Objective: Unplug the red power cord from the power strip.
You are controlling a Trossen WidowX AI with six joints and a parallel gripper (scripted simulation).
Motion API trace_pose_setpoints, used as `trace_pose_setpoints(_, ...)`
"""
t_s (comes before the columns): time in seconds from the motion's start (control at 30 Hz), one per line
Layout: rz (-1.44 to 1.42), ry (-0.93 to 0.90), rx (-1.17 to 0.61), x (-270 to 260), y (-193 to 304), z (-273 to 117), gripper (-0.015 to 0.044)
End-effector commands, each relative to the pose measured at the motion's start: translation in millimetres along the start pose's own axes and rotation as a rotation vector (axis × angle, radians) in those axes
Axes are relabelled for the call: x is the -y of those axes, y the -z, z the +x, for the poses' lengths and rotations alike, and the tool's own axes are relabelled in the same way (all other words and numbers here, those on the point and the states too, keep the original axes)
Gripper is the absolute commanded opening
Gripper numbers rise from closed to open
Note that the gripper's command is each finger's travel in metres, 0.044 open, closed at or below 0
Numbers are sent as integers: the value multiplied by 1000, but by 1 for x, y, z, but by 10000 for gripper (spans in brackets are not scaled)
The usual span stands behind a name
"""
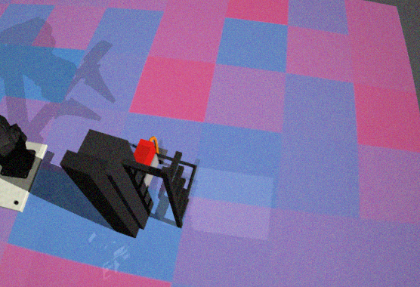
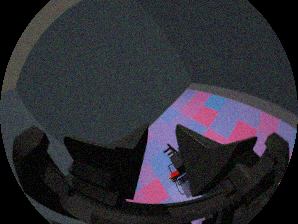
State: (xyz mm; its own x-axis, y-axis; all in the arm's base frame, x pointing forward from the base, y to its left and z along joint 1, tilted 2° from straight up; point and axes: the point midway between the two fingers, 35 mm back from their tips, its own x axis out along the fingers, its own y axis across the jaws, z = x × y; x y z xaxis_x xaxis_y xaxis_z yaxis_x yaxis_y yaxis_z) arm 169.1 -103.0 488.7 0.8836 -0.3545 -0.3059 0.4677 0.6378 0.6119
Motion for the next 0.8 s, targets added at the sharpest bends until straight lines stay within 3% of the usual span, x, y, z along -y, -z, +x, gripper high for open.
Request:
trace_pose_setpoints(0.0,-189,-12,-142,9,18,40,160)
trace_pose_setpoints(0.43,-919,-228,-590,3,139,143,160)
trace_pose_setpoints(0.77,-1435,-437,-900,15,246,175,160)
